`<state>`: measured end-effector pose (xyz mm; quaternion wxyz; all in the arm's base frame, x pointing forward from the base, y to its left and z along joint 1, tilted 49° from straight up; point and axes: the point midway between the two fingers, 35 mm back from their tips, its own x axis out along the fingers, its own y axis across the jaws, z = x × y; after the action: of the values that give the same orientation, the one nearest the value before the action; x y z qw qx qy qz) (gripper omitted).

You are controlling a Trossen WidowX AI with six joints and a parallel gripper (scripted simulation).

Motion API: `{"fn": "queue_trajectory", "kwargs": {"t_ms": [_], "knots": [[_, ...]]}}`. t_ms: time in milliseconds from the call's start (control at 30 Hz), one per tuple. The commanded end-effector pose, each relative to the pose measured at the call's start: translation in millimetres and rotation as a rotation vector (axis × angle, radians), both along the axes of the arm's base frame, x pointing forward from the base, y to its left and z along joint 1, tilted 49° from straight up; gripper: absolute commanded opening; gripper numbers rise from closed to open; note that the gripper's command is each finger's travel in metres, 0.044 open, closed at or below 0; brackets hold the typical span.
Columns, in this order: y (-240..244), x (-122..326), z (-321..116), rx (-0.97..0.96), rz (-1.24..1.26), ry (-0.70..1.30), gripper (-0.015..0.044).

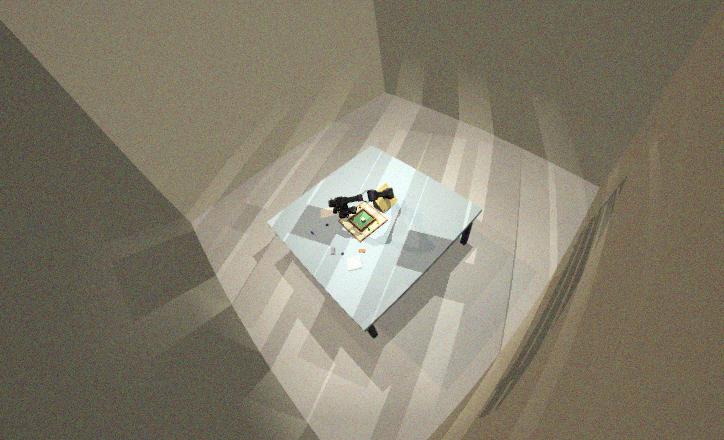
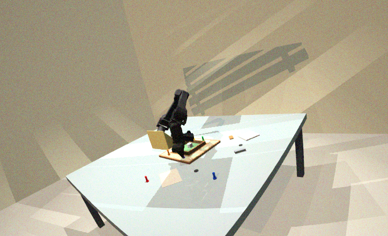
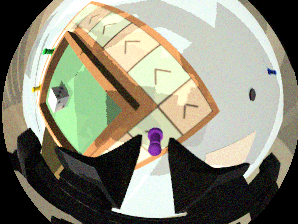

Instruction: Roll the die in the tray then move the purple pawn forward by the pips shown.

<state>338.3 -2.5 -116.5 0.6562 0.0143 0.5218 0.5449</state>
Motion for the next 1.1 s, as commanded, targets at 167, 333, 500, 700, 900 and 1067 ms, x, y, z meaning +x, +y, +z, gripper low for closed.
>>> {"fn": "queue_trajectory", "kwargs": {"t_ms": [167, 333, 500, 700, 900, 1067], "knots": [[-35, 7, 31, 0.001, -0.004, 0.002, 0.0367], [-37, 7, 33, 0.001, -0.005, 0.002, 0.0440], [-49, -25, 76, -0.026, -0.114, 0.122, 0.0440], [-54, -91, 137, -0.065, -0.299, 0.330, 0.0440], [-54, -99, 146, -0.069, -0.330, 0.348, 0.0440], [-54, -99, 146, -0.069, -0.330, 0.348, 0.0440]]}}
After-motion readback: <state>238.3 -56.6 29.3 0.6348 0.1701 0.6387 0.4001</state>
